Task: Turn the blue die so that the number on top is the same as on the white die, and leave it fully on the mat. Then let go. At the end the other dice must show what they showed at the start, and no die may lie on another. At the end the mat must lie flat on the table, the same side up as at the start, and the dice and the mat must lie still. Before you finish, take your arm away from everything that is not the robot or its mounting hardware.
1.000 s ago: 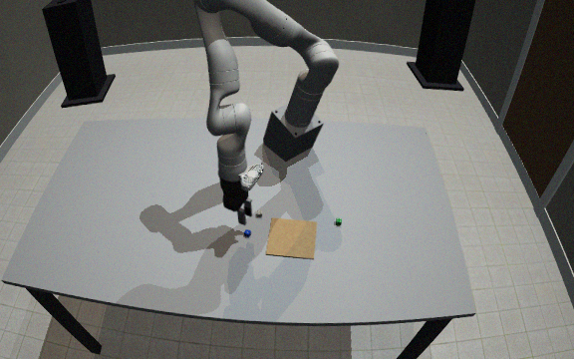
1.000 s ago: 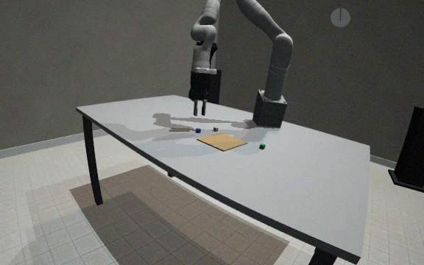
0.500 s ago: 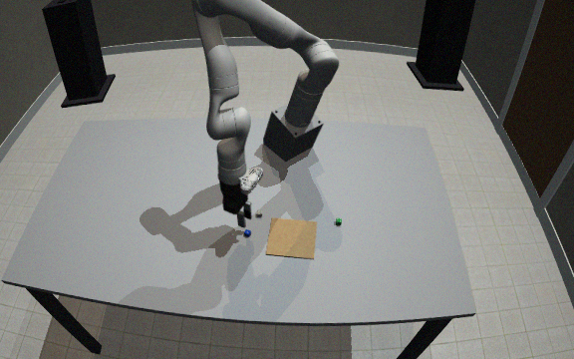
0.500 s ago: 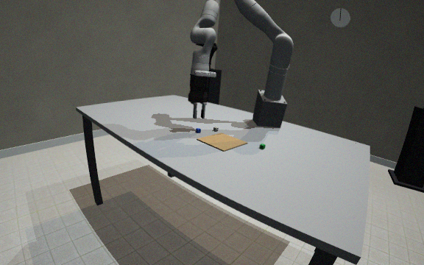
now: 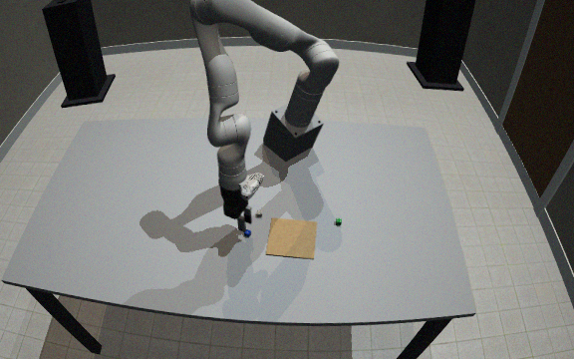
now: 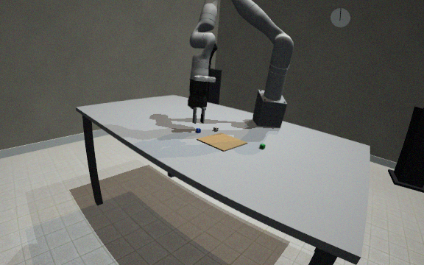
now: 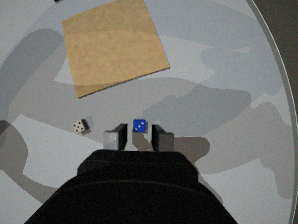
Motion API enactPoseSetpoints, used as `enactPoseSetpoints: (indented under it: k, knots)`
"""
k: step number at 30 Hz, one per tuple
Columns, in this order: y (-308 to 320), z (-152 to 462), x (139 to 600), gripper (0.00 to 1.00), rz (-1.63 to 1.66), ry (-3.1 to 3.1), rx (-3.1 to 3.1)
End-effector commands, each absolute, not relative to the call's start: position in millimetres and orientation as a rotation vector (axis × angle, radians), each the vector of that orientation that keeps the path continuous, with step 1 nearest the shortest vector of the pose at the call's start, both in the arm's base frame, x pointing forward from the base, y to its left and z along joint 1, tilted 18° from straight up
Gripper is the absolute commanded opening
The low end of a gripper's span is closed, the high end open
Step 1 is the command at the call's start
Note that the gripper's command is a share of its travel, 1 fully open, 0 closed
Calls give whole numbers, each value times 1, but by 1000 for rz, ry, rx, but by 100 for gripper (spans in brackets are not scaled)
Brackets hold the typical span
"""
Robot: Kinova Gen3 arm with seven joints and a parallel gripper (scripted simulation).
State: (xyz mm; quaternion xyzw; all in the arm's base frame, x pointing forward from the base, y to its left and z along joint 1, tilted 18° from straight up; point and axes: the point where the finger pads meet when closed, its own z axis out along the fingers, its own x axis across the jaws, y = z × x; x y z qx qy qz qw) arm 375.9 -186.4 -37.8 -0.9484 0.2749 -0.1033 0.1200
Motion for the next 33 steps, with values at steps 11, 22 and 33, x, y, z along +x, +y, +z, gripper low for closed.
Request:
enactPoseSetpoints:
  k: [11,22,33]
  knots:
    - [-182,-51,380,64,-299,796,-2772]
    - [-182,-53,381,64,-299,796,-2772]
    - [-182,-53,381,64,-299,796,-2772]
